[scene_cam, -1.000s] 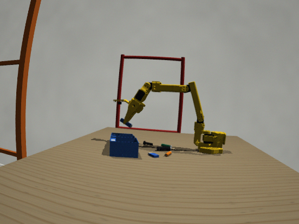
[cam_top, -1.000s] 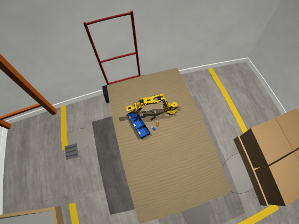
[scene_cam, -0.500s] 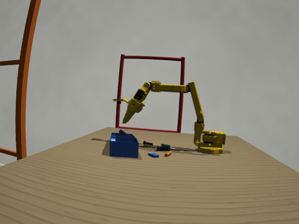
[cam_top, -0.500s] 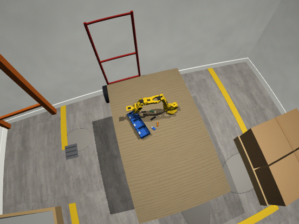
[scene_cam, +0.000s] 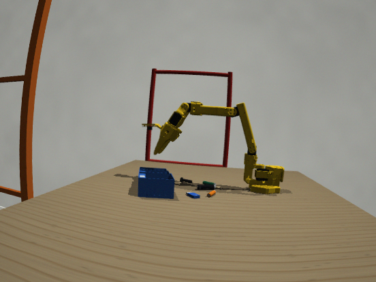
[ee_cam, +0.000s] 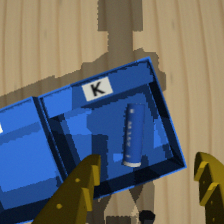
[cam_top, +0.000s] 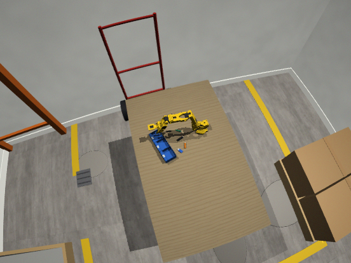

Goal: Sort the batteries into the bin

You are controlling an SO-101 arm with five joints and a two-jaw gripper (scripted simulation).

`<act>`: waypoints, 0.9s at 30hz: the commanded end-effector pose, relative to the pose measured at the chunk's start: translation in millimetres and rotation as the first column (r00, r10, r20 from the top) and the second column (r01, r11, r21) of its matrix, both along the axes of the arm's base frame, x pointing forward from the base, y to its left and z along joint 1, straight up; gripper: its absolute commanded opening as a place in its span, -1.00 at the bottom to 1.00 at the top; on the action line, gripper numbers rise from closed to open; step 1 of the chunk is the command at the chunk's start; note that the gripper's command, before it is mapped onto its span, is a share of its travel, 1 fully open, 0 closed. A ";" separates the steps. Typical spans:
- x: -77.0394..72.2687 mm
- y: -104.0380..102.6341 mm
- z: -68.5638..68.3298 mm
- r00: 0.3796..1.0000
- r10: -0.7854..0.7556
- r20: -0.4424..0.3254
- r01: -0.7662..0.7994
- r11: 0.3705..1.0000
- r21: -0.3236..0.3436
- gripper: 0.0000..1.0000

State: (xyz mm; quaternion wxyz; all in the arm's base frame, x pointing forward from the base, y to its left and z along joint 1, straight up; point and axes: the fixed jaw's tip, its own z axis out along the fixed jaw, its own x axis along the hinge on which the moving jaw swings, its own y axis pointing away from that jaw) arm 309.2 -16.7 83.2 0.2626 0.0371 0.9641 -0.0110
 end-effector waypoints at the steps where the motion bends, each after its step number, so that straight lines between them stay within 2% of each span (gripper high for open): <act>1: 2.4 -2.1 27.1 0.997 -0.015 0.070 0.015 1.000 0.001 -0.49; 8: -10.8 -1.0 52.1 0.997 -0.015 0.070 0.015 1.000 0.001 -0.49; 15: -14.7 -0.6 58.1 0.997 -0.015 0.070 0.015 1.000 0.001 -0.49; 20: -19.6 5.6 54.1 0.999 0.006 0.043 -0.006 1.000 0.003 -0.49; 22: -29.3 16.6 46.5 0.999 0.043 -0.006 -0.043 0.999 0.006 -0.50; 25: -56.0 39.7 28.7 0.984 0.133 -0.122 -0.132 0.991 0.013 -0.52; 27: -56.0 39.7 28.7 0.984 0.133 -0.122 -0.132 0.991 0.013 -0.52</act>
